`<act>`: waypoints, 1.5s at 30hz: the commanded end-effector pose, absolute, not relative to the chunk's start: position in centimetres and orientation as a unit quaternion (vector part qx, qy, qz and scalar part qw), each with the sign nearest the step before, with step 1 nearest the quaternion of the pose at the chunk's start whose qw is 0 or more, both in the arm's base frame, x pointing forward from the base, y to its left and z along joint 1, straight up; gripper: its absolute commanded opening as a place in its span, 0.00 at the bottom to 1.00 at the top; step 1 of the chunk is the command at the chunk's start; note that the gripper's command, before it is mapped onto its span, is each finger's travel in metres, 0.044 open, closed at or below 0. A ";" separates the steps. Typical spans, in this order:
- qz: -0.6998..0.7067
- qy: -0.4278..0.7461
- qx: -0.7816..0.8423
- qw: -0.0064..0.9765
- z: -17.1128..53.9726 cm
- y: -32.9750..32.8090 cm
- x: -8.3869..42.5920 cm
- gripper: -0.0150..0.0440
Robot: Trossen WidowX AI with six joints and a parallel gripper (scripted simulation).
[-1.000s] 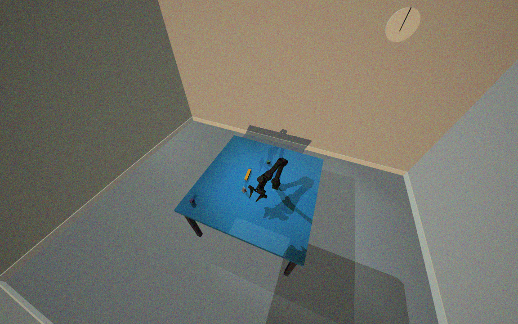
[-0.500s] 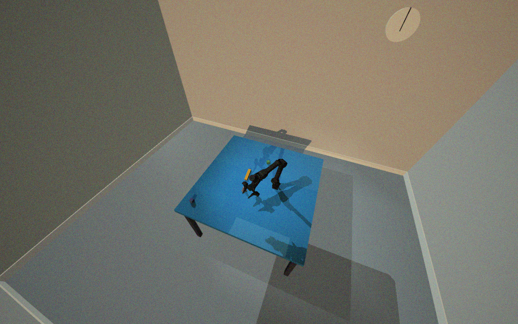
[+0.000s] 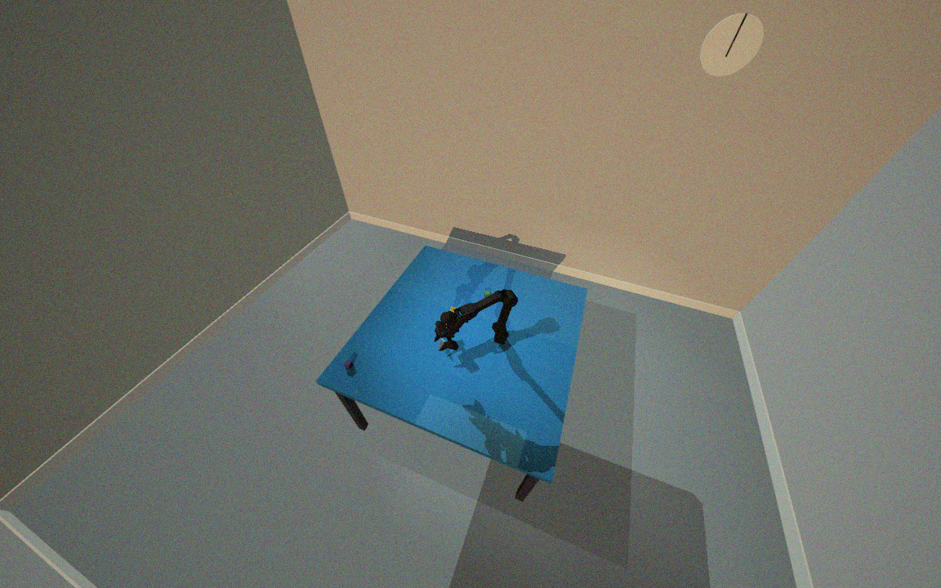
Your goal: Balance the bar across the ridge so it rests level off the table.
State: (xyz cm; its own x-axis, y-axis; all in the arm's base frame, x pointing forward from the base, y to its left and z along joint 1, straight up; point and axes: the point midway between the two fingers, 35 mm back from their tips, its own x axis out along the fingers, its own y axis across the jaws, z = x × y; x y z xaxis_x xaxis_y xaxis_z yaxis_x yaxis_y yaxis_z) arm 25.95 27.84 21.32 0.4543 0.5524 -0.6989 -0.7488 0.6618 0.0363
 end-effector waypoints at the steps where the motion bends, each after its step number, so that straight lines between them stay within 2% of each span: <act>1: 0.336 0.392 -0.102 0.851 20.6 26.1 27.9 0.79; 25: 0.047 0.537 0.128 0.833 17.0 14.7 35.3 0.79; 45: -0.228 0.570 0.329 0.717 14.2 3.4 37.4 0.79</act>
